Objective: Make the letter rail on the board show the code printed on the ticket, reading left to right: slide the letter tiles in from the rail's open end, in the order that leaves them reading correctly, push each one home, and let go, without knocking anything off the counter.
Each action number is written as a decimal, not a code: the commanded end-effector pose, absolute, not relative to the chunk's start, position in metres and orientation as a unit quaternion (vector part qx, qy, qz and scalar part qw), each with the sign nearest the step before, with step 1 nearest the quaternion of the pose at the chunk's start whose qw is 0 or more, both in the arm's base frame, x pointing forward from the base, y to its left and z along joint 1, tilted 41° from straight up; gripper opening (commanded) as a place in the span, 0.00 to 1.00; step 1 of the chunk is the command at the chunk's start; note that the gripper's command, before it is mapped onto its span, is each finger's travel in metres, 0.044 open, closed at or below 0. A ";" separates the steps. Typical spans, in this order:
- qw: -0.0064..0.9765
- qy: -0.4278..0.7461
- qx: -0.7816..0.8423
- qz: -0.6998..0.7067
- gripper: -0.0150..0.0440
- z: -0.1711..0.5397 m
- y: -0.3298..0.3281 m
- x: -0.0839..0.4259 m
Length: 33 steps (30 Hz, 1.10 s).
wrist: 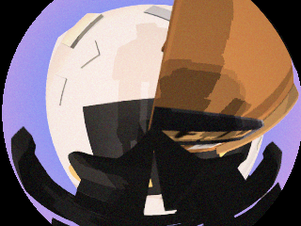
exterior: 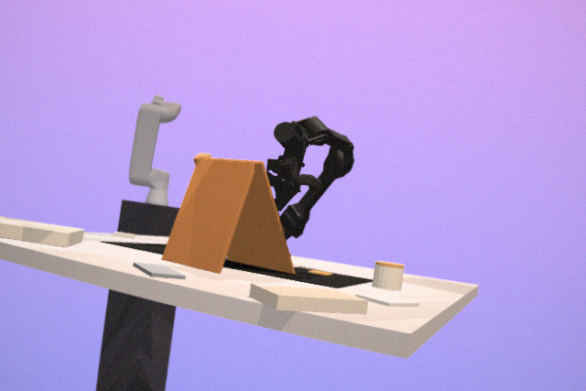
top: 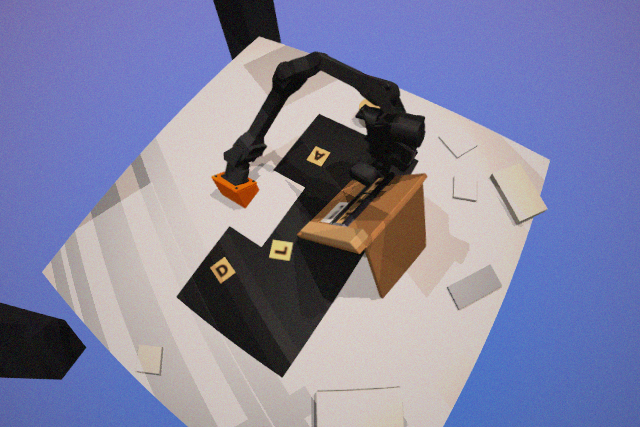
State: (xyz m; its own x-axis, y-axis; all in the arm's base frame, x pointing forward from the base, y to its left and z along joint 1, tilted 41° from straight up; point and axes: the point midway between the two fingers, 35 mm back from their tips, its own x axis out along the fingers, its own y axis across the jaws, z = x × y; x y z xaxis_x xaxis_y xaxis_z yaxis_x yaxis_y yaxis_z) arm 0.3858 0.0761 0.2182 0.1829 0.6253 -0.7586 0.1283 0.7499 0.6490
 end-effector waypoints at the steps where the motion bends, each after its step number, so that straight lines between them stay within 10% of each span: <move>1: 0.705 0.614 0.308 0.174 0.25 0.218 0.075 0.386; 33: 0.705 0.615 0.308 0.174 0.25 0.210 0.067 0.383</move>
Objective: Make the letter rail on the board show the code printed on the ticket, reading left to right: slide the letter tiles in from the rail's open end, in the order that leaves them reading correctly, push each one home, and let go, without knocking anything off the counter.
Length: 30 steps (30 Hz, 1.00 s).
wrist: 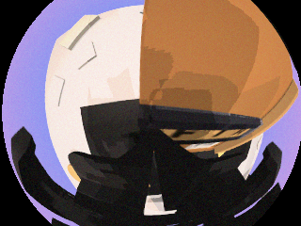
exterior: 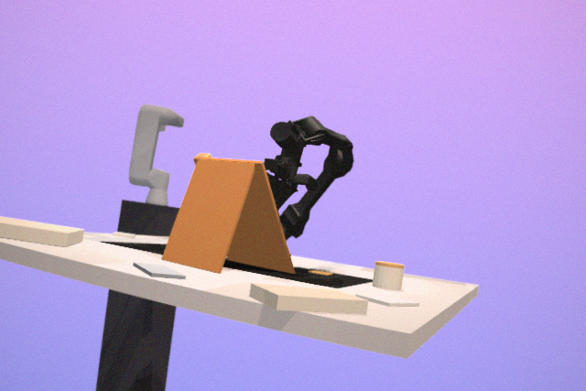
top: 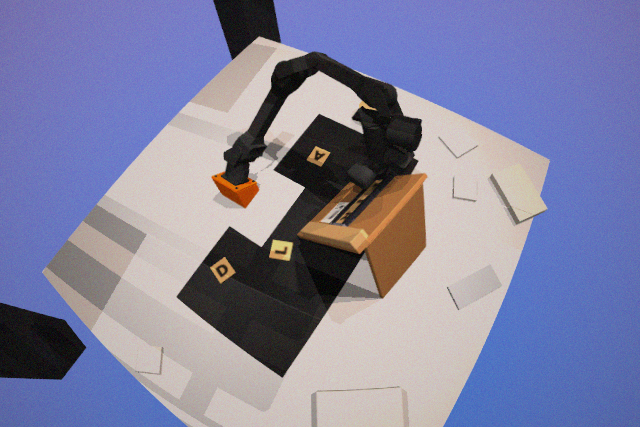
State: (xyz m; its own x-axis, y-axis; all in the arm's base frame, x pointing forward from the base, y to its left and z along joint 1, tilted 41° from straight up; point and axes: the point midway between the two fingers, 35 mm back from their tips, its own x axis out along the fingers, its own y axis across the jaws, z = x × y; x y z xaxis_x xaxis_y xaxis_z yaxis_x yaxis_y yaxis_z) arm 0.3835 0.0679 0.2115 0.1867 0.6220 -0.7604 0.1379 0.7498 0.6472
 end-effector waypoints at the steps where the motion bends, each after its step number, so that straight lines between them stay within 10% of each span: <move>1: 0.705 0.615 0.308 0.174 0.25 0.210 0.067 0.383; 30: 0.705 0.615 0.308 0.174 0.25 0.225 0.058 0.361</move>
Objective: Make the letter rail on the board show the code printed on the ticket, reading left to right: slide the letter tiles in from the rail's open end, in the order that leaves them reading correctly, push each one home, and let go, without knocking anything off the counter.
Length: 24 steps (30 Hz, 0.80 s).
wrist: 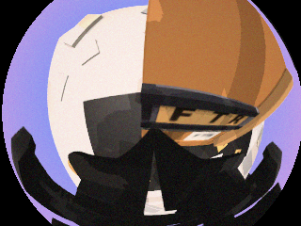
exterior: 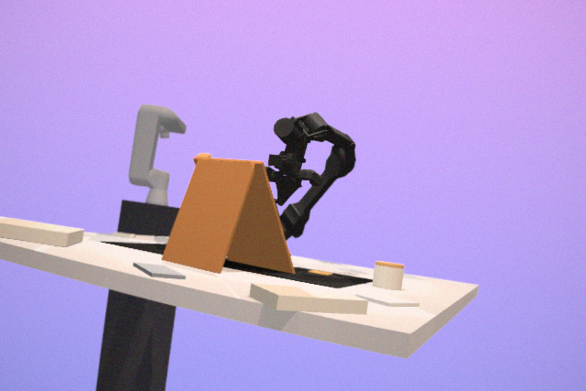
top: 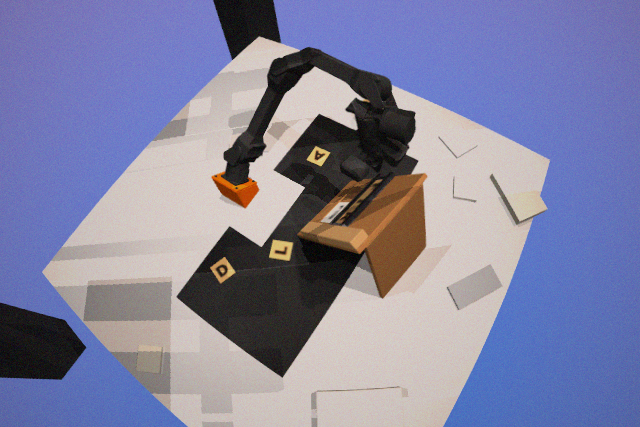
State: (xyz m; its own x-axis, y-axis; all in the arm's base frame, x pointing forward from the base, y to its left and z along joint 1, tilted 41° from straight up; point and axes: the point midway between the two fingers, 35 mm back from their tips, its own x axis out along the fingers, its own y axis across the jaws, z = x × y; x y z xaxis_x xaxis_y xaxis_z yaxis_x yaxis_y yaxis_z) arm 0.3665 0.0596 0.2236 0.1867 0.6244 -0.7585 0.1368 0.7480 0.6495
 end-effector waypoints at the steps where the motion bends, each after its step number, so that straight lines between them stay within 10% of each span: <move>1: 0.705 0.615 0.308 0.174 0.25 0.226 0.057 0.360; 24: 0.870 0.344 0.349 0.055 1.00 0.243 -0.079 0.252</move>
